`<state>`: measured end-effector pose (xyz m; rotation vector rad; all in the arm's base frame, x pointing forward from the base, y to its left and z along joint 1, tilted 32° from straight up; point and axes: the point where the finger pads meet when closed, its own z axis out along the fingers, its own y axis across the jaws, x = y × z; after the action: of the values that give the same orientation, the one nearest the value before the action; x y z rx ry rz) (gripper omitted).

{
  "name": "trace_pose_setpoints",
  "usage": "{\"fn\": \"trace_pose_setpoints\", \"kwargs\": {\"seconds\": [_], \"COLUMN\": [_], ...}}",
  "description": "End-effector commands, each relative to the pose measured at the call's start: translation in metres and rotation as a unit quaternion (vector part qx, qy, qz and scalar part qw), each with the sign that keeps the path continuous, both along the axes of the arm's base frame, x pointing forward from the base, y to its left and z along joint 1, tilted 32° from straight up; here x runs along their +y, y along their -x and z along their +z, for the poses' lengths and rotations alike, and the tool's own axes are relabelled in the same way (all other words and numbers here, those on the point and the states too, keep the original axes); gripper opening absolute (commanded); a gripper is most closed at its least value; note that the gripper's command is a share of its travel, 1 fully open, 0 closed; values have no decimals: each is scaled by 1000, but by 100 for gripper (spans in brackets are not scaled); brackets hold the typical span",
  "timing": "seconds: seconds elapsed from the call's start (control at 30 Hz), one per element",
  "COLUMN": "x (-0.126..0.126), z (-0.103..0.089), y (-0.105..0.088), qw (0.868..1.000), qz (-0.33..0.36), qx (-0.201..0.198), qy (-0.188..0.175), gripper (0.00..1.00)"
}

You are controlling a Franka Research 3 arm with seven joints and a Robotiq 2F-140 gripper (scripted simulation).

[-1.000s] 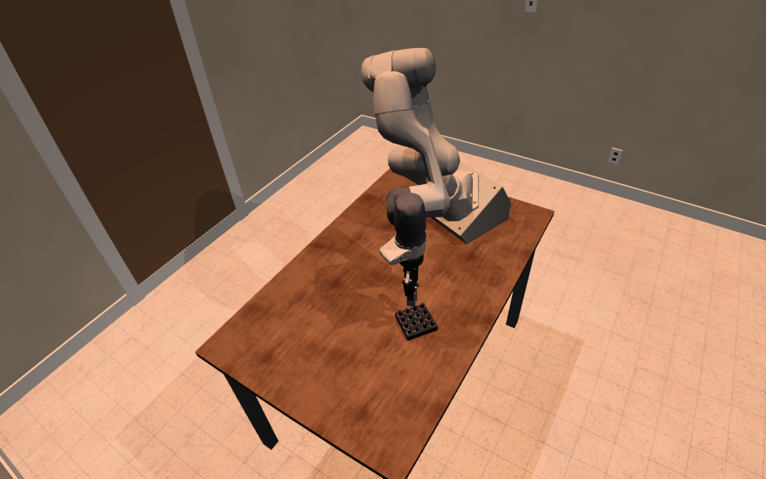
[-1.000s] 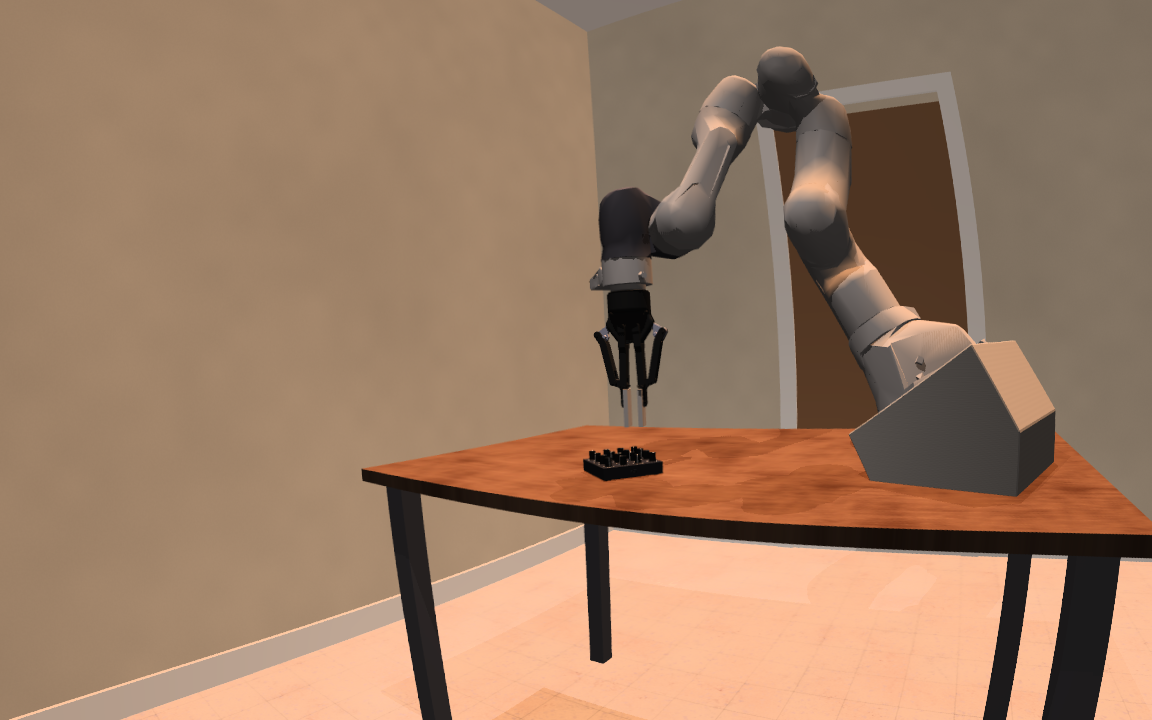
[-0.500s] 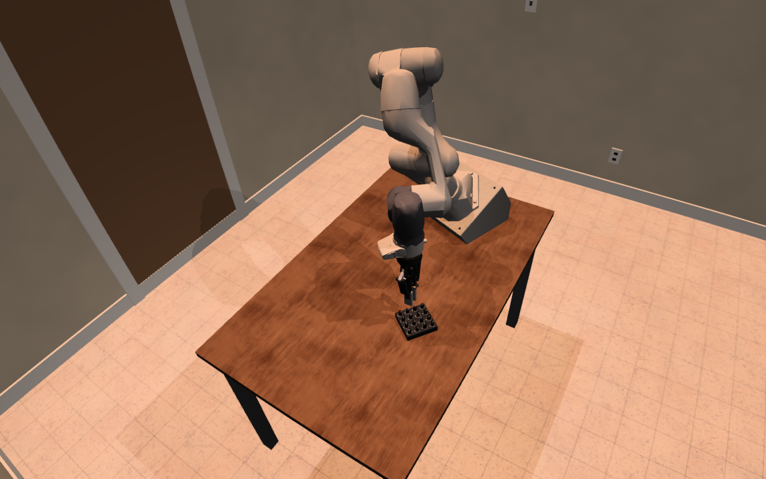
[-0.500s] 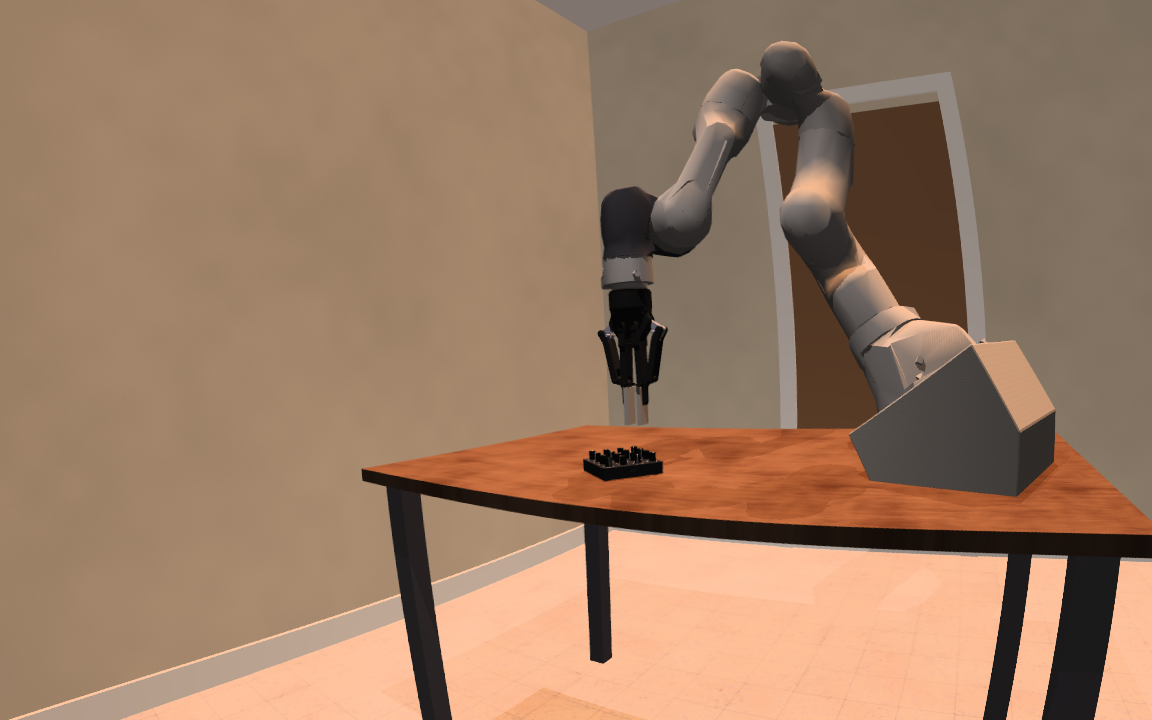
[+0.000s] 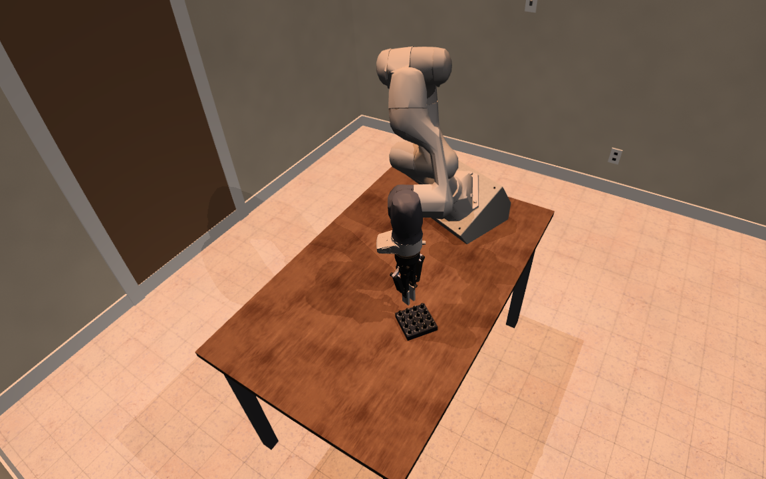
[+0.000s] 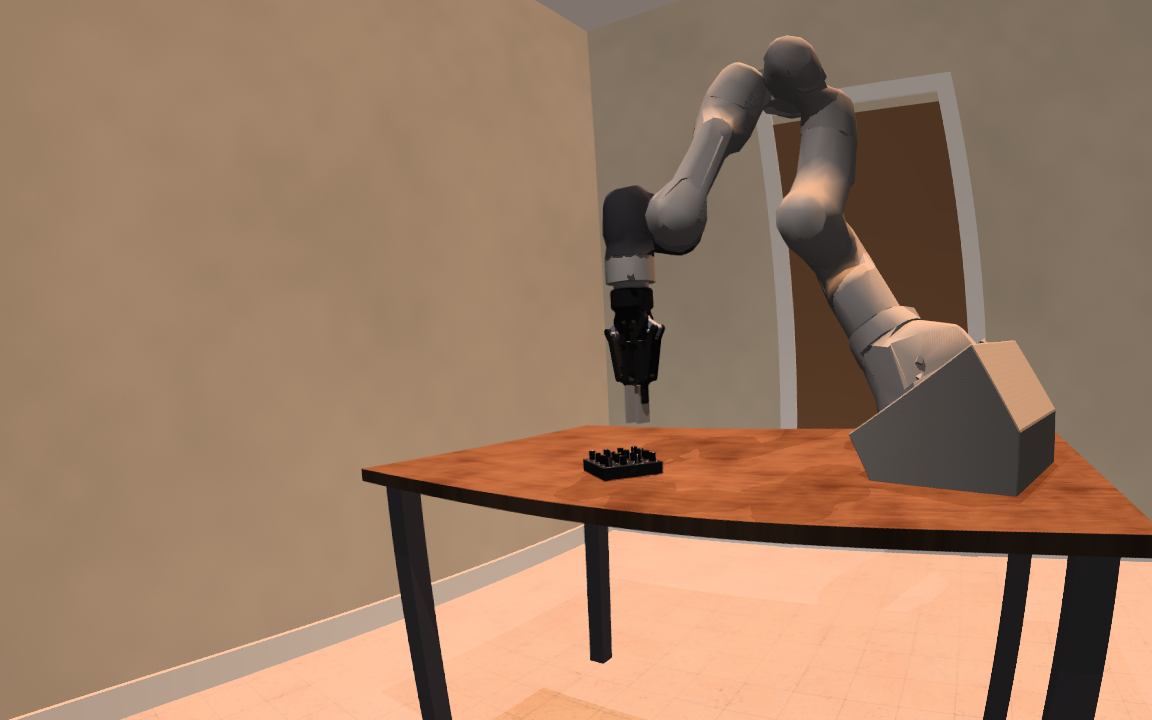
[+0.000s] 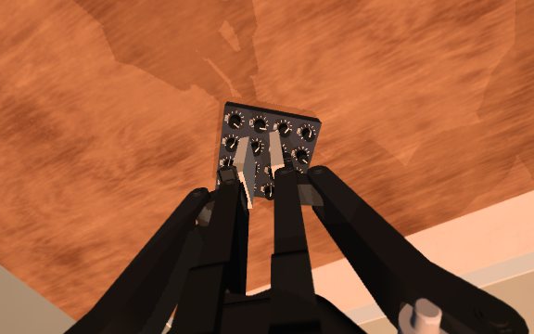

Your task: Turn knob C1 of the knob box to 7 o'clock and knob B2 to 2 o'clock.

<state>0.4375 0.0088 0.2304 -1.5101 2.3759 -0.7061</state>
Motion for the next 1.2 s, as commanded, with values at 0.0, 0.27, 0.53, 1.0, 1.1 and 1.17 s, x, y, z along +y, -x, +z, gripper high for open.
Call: {"fn": "trace_pose_setpoints", "kwargs": {"seconds": [0.0, 0.27, 0.53, 1.0, 1.1, 1.17], "x": [0, -3, -6, -6, -6, -6], "z": [1, 3, 4, 4, 4, 4], "y": [0, 1, 2, 2, 2, 2], "qw": [997, 988, 978, 978, 978, 978], "qz": [-67, -133, -177, -178, -178, -178], "qx": [-24, -45, -60, -60, -60, -60], "qy": [-33, -66, -89, -89, -89, -89], "gripper": [12, 12, 12, 12, 12, 12]}}
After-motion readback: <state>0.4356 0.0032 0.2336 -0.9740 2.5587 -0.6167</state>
